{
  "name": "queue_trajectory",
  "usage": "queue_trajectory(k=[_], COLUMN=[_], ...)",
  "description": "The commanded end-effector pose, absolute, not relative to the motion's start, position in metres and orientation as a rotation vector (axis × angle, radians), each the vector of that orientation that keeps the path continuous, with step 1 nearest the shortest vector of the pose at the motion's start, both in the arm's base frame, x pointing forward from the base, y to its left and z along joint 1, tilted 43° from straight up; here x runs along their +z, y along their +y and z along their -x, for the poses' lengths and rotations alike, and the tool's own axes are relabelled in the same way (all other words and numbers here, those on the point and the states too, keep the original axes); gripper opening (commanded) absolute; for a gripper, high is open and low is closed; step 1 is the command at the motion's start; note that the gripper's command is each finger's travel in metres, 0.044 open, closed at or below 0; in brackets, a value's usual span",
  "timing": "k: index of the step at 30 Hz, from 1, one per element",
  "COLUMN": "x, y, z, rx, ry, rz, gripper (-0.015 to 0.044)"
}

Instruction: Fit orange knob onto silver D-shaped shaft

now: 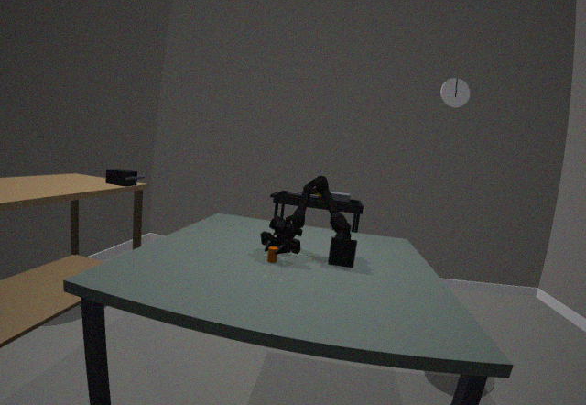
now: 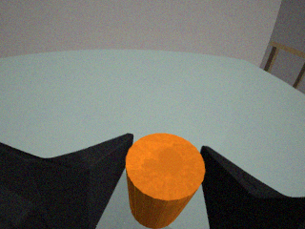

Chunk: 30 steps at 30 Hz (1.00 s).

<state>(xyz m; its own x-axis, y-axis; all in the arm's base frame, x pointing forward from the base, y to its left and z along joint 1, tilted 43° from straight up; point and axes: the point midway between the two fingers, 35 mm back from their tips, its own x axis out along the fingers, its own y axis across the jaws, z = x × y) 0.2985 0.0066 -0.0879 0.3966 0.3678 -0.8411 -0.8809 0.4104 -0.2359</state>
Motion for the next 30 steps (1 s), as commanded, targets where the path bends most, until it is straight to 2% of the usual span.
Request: queue_trajectory(k=[1,22,28,30], x=[-0.0878,-0.0878,-0.0878,-0.0878], y=[0.0068,0.0068,0.0068,0.0068], z=[-0.2986,-0.2986,-0.2986,-0.2986], rx=[0.899,0.899,0.899,0.899], ry=[0.789,0.789,0.789,0.789], rz=[0.768,0.768,0.768,0.768], gripper=[0.0260,0.0260,0.0418,0.0440])
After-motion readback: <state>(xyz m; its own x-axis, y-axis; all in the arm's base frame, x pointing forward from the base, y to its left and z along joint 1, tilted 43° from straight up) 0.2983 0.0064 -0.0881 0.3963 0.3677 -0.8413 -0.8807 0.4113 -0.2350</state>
